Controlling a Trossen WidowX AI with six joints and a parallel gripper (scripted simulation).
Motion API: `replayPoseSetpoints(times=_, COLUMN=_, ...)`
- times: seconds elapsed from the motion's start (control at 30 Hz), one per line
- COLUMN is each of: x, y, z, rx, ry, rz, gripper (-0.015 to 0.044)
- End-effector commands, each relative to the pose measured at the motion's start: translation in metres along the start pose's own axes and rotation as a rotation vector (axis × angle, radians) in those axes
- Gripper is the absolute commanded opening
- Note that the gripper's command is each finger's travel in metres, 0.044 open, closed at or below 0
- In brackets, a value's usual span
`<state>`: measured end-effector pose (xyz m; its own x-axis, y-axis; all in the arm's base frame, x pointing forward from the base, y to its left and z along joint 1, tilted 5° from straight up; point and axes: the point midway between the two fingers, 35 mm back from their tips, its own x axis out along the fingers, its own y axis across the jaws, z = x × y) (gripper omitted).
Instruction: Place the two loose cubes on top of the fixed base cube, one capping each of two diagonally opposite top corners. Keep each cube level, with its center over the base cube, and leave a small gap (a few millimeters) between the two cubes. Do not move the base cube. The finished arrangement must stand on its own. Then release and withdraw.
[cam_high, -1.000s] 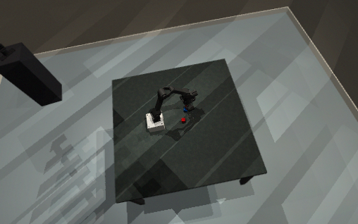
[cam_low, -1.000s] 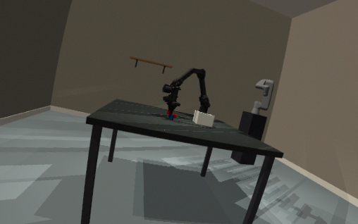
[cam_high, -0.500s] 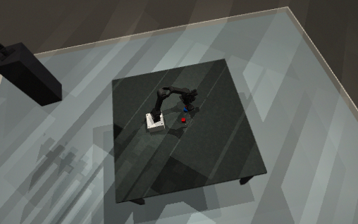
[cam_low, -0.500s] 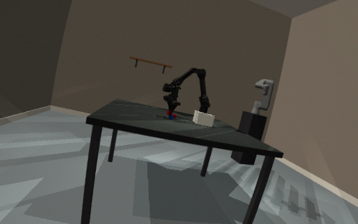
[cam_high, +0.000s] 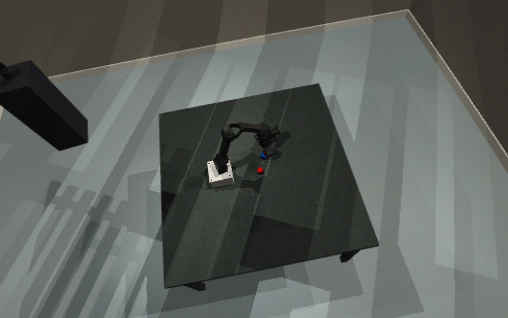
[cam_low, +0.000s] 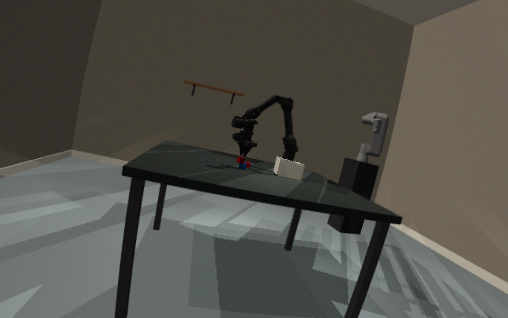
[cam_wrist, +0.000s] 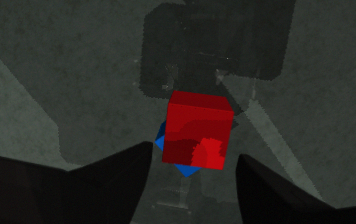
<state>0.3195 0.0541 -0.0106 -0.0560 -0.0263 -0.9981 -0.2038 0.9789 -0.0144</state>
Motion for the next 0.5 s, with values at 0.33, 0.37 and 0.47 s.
replayPoseSetpoints(times=0.33, x=-0.012, y=-0.016, z=-0.009, rx=-0.144, ry=-0.005, rz=-0.001, gripper=0.0265)
replayPoseSetpoints(times=0.37, x=-0.014, y=-0.02, z=-0.013, rx=-0.185, ry=-0.005, rz=-0.001, gripper=0.0265)
replayPoseSetpoints(times=0.47, x=-0.02, y=-0.032, z=-0.023, rx=-0.309, ry=-0.005, rz=-0.002, gripper=0.0265)
